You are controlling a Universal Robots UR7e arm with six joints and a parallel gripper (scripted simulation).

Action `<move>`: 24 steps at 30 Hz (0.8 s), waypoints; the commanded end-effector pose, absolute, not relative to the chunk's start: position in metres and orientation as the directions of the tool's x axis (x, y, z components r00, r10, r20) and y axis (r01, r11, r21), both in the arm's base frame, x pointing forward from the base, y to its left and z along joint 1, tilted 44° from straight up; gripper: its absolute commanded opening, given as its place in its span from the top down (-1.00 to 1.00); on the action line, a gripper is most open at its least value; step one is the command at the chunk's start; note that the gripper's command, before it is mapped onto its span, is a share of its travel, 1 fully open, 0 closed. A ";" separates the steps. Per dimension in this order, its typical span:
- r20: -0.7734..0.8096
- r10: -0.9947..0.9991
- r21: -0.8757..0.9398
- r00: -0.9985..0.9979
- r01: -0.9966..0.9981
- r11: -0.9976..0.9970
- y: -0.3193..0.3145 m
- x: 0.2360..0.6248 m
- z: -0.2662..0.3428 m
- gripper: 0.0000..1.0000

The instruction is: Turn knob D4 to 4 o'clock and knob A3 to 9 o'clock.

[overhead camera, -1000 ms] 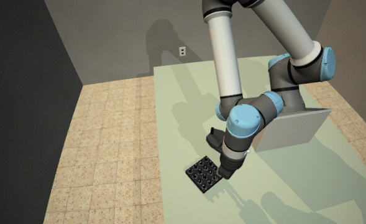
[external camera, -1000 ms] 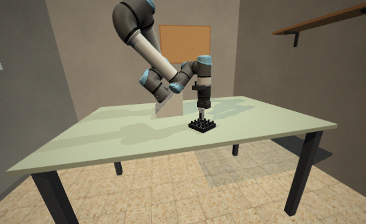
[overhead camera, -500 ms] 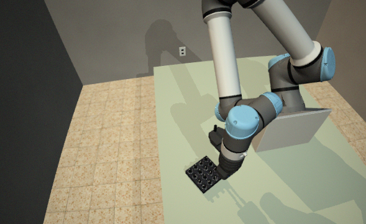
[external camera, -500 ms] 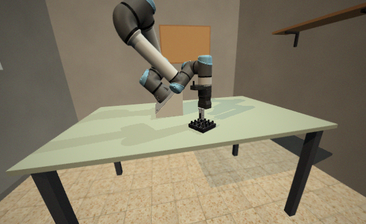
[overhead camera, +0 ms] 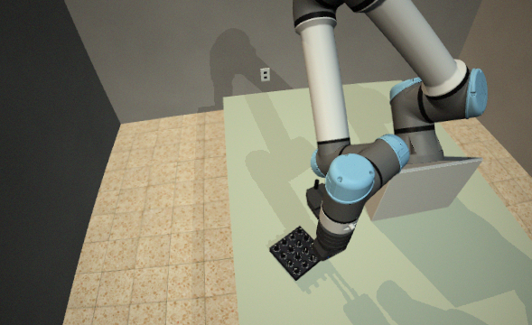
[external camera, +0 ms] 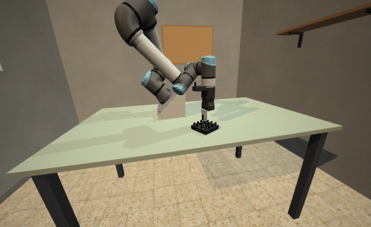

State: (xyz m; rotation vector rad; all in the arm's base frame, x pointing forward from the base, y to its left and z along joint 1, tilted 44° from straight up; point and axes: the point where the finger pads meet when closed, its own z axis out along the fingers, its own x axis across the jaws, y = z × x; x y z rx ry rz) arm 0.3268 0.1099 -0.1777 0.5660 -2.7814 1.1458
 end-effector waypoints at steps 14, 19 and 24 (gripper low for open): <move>0.205 -0.300 -0.666 -0.932 -0.357 0.654 0.110 0.327 -0.178 0.07; 0.205 -0.300 -0.666 -0.932 -0.357 0.654 0.110 0.327 -0.178 0.07; 0.205 -0.300 -0.666 -0.932 -0.357 0.654 0.110 0.327 -0.178 0.07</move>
